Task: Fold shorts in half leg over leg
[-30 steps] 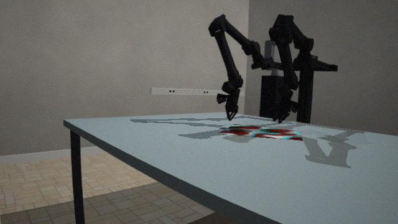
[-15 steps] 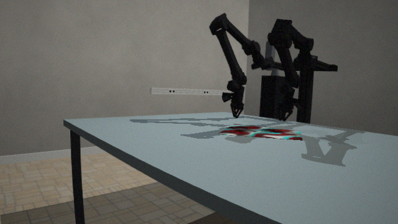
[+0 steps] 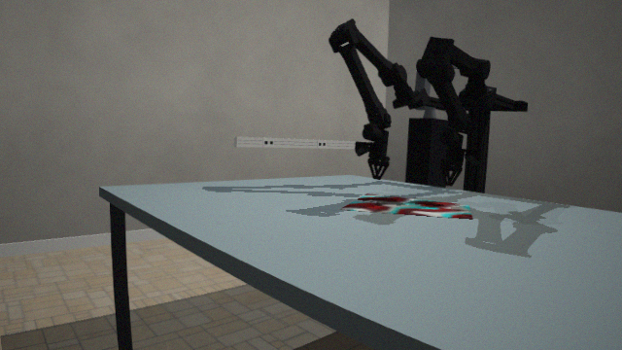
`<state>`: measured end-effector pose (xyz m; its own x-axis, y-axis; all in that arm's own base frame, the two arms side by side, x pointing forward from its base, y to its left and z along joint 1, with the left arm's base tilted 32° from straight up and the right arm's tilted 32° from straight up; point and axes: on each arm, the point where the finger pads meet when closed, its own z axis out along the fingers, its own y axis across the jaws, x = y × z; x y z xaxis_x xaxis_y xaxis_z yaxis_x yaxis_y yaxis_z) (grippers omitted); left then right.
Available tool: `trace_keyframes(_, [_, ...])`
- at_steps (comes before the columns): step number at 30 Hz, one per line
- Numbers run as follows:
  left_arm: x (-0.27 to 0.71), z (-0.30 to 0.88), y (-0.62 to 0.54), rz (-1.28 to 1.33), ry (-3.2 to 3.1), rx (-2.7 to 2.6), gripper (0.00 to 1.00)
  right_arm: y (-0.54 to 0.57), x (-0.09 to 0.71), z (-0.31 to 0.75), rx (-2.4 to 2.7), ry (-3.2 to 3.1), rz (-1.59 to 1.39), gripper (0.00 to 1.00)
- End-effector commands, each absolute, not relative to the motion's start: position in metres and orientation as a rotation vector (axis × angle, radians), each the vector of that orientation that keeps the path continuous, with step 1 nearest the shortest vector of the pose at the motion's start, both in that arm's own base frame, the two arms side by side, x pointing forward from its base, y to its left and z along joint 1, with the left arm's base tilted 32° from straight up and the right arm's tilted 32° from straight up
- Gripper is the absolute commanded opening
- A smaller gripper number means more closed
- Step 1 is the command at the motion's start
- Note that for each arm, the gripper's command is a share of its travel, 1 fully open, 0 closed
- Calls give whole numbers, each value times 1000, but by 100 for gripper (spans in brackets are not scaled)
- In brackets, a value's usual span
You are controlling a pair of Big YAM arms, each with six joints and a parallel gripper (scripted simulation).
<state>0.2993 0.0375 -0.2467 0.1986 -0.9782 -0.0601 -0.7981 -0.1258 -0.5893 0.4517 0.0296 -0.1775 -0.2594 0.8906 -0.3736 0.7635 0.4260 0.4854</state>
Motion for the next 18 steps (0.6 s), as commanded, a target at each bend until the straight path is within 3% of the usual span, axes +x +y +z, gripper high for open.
trace_keyframes(1, [254,-241,37,-422,1571,-2096,56,35,411,-182,1460,2107,236,56])
trace_keyframes(9, [251,-239,39,-406,1553,-2100,56,27,429,-173,1475,2044,263,56])
trace_keyframes(18, [242,-242,40,-373,1572,-2109,56,21,390,-194,1496,2122,176,56])
